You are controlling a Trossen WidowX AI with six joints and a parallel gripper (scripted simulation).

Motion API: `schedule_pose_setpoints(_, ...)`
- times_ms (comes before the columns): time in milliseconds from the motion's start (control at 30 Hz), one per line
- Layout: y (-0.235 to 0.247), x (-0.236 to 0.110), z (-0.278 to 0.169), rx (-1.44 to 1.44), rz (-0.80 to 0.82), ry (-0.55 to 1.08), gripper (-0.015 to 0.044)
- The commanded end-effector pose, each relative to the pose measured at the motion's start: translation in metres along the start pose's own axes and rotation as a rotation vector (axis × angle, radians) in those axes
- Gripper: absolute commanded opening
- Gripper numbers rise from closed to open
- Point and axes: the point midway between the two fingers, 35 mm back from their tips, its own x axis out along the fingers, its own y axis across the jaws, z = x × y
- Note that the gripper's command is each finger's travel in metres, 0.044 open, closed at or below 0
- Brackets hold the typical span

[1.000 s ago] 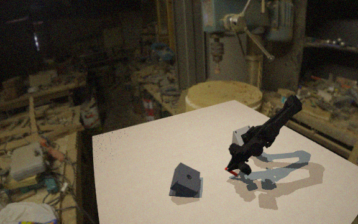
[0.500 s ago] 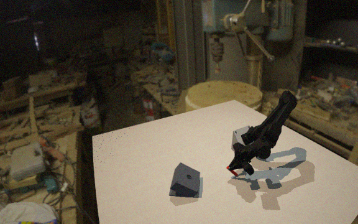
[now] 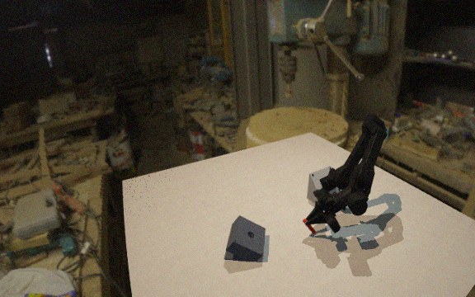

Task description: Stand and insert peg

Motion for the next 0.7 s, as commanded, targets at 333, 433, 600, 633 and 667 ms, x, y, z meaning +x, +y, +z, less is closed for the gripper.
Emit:
schedule_pose_setpoints(333,-0.003,-0.007,-0.006,0.004,-0.007,-0.119,0.0050)
schedule_pose_setpoints(433,-0.003,-0.009,-0.007,0.005,-0.007,-0.145,0.0050)
schedule_pose_setpoints(600,-0.003,-0.011,-0.009,0.005,-0.008,-0.187,0.0050)
schedule_pose_setpoints(633,-0.003,-0.012,-0.010,0.005,-0.008,-0.196,0.0050)
schedule_pose_setpoints(667,-0.003,-0.012,-0.010,0.005,-0.008,-0.205,0.0050)
